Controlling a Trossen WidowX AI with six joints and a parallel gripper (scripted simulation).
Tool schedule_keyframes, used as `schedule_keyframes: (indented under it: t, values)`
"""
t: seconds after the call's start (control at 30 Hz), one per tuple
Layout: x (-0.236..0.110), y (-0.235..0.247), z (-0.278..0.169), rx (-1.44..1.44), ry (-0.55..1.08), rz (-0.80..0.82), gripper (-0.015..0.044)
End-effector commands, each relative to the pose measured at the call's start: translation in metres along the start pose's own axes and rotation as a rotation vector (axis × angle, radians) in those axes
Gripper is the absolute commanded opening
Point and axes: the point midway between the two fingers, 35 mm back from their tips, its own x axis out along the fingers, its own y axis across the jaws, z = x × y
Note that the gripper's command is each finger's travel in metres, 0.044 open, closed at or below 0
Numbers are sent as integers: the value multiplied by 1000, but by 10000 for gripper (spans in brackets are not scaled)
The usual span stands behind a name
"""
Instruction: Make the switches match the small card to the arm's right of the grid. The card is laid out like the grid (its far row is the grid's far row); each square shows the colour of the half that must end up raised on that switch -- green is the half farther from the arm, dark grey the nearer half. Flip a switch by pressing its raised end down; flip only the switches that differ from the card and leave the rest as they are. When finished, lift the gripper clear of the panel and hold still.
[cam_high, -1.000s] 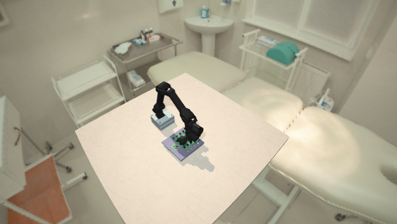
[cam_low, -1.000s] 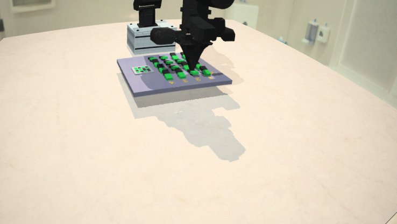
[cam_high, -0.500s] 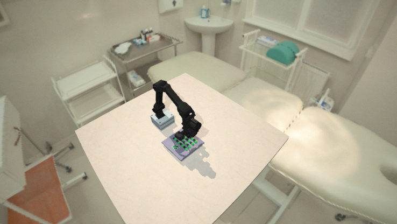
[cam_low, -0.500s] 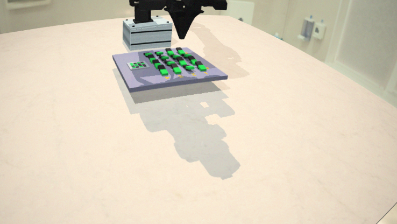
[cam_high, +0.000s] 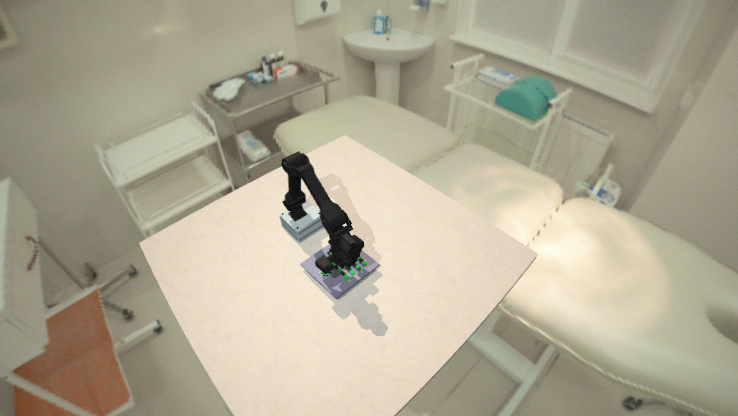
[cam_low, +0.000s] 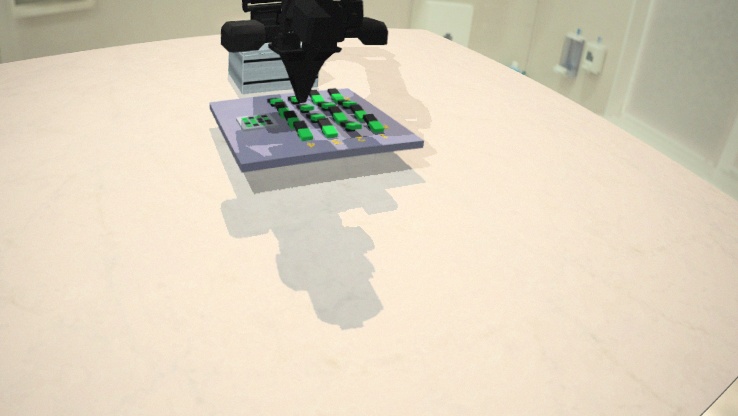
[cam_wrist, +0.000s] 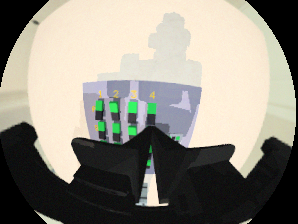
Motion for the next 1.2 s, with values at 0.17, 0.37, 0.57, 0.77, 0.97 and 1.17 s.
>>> schedule_keyframes:
  t: [0.17,0.37,0.57,0.77,0.97,1.17]
  values:
    - [13,0,0,-3,-8,1,0]
    - [21,0,0,-3,-8,1,0]
    - [27,0,0,-3,-8,1,0]
    - [27,0,0,-3,-8,1,0]
    - [27,0,0,-3,-8,1,0]
    - [27,0,0,-3,-8,1,0]
